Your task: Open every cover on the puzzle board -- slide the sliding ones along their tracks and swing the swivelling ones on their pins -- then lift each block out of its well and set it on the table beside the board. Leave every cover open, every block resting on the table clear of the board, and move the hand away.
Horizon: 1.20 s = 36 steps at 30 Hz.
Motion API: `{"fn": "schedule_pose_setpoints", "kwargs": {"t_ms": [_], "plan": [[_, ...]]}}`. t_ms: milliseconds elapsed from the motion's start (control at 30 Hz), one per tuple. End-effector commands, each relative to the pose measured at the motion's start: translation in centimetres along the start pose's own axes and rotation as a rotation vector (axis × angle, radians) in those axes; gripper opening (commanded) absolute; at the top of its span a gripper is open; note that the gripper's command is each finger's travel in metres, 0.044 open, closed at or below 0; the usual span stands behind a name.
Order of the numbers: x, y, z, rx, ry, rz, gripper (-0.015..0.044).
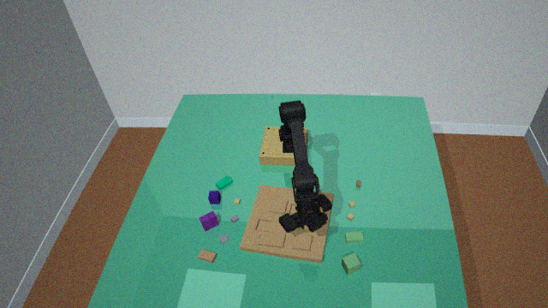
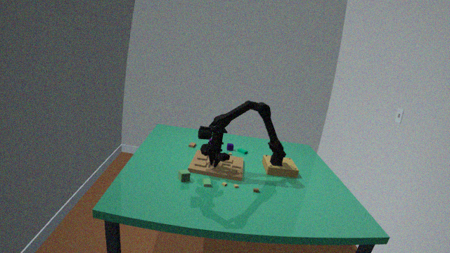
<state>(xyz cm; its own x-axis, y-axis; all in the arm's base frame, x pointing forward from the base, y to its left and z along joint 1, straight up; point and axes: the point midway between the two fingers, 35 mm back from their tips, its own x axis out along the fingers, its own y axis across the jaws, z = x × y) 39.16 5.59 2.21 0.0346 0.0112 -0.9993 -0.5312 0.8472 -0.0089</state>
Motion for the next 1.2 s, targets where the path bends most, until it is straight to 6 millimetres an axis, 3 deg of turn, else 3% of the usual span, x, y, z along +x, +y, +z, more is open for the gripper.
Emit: {"fn": "schedule_pose_setpoints", "kwargs": {"t_ms": [0,500,833,1167], "plan": [[0.1,0.0,0.0,0.002,0.001,0.0,0.0144],[1.2,0.0,0.0,0.002,0.001,0.0,0.0144],[1.0,0.0,0.0,0.0,-0.001,0.0,0.008],[0.2,0.0,0.1,0.0,-0.001,0.0,0.008]]}}
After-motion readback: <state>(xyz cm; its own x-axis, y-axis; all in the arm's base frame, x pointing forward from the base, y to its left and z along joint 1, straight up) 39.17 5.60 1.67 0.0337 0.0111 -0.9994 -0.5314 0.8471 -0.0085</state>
